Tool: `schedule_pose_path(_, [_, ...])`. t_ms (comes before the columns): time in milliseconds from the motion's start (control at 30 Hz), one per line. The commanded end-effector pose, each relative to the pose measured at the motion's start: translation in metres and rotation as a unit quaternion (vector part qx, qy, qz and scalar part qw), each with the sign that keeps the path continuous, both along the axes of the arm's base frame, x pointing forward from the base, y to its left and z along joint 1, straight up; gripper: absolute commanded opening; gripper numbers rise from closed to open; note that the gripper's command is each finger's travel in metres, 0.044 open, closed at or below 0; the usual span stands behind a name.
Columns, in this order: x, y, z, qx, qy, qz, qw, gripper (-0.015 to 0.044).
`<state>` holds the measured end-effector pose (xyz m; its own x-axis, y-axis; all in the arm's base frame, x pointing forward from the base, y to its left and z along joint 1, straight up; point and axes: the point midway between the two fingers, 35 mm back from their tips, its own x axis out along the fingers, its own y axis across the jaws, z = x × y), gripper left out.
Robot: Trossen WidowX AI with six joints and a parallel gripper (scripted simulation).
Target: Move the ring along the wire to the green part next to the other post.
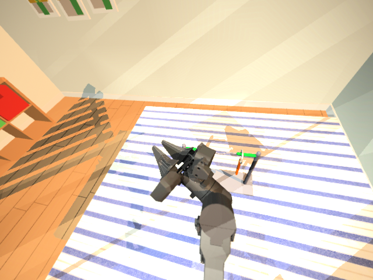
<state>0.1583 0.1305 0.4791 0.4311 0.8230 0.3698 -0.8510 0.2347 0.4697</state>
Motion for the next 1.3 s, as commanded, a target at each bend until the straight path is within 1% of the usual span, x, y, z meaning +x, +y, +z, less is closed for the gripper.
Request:
schedule_pose_path(0, [0.031, -0.018, -0.04, -0.041, 0.007, -0.07, 0.997, 0.016])
schedule_pose_path(267, [0.074, -0.068, -0.12, -0.114, 0.033, -0.197, 0.973, 0.016])
schedule_pose_path(533, [0.088, -0.124, -0.202, -0.176, 0.071, -0.299, 0.935, 0.016])
schedule_pose_path(833, [0.073, -0.174, -0.288, -0.23, 0.116, -0.383, 0.887, 0.016])
schedule_pose_path(1133, [0.041, -0.202, -0.367, -0.261, 0.16, -0.447, 0.841, 0.016])
schedule_pose_path(1200, [0.036, -0.204, -0.377, -0.264, 0.165, -0.455, 0.834, 0.016])
schedule_pose_path(1267, [0.035, -0.204, -0.378, -0.264, 0.166, -0.457, 0.833, 0.016])
